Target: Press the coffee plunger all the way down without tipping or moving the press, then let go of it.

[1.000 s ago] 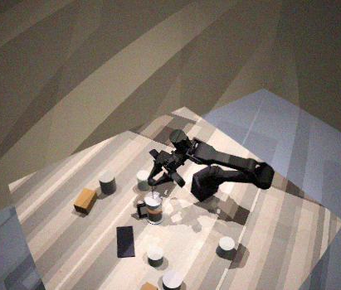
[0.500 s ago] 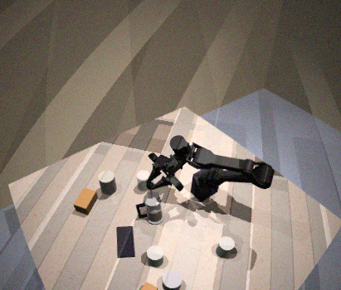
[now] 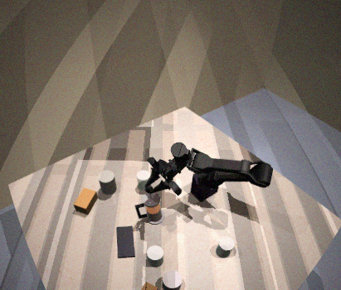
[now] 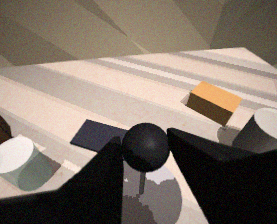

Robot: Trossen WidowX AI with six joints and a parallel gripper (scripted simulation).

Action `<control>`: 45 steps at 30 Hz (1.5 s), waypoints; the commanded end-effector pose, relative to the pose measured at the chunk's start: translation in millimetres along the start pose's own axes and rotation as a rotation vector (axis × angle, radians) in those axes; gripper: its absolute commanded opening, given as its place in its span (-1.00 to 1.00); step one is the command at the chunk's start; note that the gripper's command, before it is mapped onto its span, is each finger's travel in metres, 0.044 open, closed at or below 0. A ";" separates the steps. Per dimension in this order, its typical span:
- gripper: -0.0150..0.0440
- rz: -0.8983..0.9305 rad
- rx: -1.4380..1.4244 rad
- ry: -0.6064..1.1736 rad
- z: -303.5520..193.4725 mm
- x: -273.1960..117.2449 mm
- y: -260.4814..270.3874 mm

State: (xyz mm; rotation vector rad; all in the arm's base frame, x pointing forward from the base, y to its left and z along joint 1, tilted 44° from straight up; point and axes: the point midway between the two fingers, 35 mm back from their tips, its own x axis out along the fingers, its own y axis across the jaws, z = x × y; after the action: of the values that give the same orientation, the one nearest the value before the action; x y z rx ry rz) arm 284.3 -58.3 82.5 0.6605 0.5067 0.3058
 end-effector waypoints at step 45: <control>-0.06 0.012 0.054 0.048 -25.1 25.7 -3.5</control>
State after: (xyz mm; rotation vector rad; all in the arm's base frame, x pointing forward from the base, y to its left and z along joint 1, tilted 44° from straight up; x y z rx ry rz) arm 293.5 -40.8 57.9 0.6918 0.5417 0.3115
